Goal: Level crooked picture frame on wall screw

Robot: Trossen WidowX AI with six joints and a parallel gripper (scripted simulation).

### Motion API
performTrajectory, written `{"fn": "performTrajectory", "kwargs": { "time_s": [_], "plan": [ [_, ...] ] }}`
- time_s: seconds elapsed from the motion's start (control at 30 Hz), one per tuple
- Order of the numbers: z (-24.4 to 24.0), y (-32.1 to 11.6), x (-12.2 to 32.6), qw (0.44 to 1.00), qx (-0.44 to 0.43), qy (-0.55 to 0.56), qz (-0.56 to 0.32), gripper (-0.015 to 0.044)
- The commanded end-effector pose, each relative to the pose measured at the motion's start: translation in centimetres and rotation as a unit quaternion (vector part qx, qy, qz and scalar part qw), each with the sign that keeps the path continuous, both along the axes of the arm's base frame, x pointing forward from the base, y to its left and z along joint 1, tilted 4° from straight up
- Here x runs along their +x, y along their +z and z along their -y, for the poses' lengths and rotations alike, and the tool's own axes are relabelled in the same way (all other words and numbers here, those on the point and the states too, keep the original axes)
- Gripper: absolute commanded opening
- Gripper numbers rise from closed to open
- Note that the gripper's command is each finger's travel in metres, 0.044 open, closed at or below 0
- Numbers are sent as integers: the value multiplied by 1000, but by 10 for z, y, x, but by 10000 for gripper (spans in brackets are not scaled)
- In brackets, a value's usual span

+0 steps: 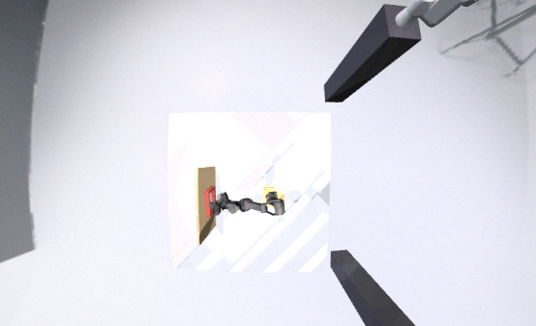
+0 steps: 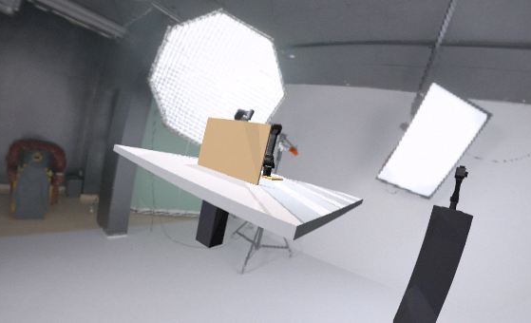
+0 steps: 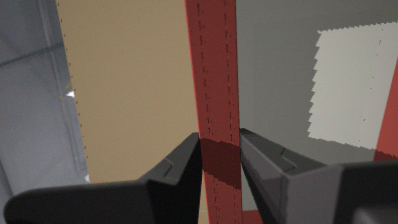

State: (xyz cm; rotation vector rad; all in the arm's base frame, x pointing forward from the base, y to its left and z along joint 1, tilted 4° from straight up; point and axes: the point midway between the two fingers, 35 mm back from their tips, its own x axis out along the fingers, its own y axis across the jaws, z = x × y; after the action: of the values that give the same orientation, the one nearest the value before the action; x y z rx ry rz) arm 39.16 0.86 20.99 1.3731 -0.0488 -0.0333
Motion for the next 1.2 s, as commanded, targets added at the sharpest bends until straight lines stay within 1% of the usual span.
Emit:
{"fn": "performTrajectory", "kwargs": {
  "time_s": [0.0, 0.3, 0.4, 0.53, 0.63, 0.83, 1.17],
  "plan": [
    [0, 0, 0, 1000, 12, 1, 0, 0],
    [0, 0, 0, 1000, 30, 1, 1, 0],
    [0, 0, 0, 999, 48, 1, 2, 0],
    [0, 0, 0, 999, 48, 1, 2, 0],
    [0, 0, 0, 998, 67, 2, 3, 0],
    [0, 0, 0, 998, 67, 2, 3, 0],
    [0, 0, 0, 998, 62, 1, 3, 260]
  ]
}}
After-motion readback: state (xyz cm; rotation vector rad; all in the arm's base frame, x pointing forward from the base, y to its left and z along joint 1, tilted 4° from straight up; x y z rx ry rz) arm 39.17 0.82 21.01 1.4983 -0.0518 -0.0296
